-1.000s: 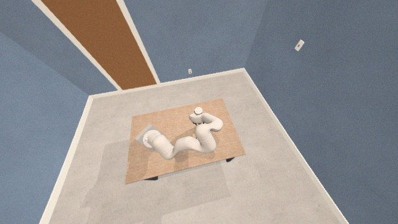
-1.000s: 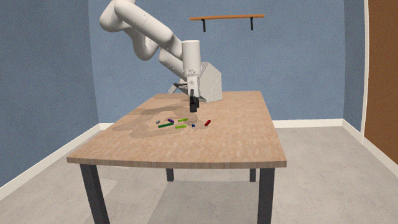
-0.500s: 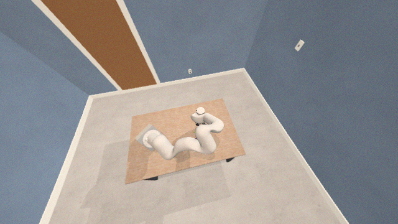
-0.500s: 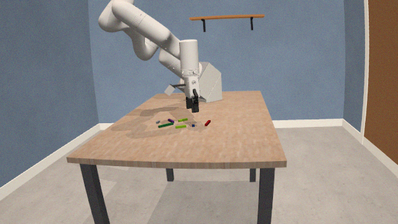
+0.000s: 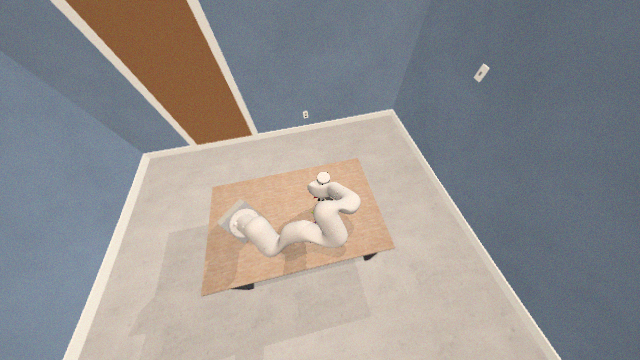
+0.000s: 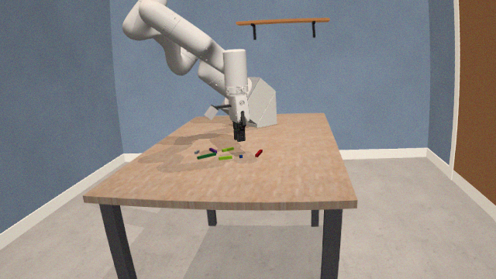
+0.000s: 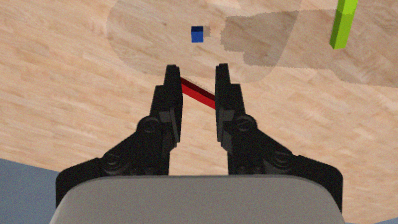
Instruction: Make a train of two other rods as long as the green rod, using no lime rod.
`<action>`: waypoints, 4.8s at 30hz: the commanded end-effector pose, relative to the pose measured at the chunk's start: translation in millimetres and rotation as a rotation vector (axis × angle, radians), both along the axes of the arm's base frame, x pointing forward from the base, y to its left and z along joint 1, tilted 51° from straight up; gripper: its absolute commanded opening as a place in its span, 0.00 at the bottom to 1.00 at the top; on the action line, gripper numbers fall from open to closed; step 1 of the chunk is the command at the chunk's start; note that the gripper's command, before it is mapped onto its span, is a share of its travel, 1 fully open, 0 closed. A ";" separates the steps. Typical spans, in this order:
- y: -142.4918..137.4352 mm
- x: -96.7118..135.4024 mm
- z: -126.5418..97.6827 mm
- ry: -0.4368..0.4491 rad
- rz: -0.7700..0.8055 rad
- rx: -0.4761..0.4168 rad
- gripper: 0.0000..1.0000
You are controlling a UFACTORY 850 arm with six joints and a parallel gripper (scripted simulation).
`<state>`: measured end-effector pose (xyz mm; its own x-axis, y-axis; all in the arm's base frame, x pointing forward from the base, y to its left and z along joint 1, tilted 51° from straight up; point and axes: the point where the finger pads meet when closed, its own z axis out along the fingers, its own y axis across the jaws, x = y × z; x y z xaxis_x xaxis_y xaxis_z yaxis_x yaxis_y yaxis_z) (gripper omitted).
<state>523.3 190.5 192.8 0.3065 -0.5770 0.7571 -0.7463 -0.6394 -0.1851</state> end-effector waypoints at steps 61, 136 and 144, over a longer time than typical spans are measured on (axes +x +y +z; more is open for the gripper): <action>-16.4 20.4 -20.4 0.000 0.000 0.000 0.24; -25.2 31.6 -31.4 0.000 0.000 0.000 0.24; -25.2 31.6 -31.4 0.000 0.000 0.000 0.24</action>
<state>554.8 164.7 160.9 0.3067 -0.5769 0.7570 -0.7464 -0.6393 -0.1848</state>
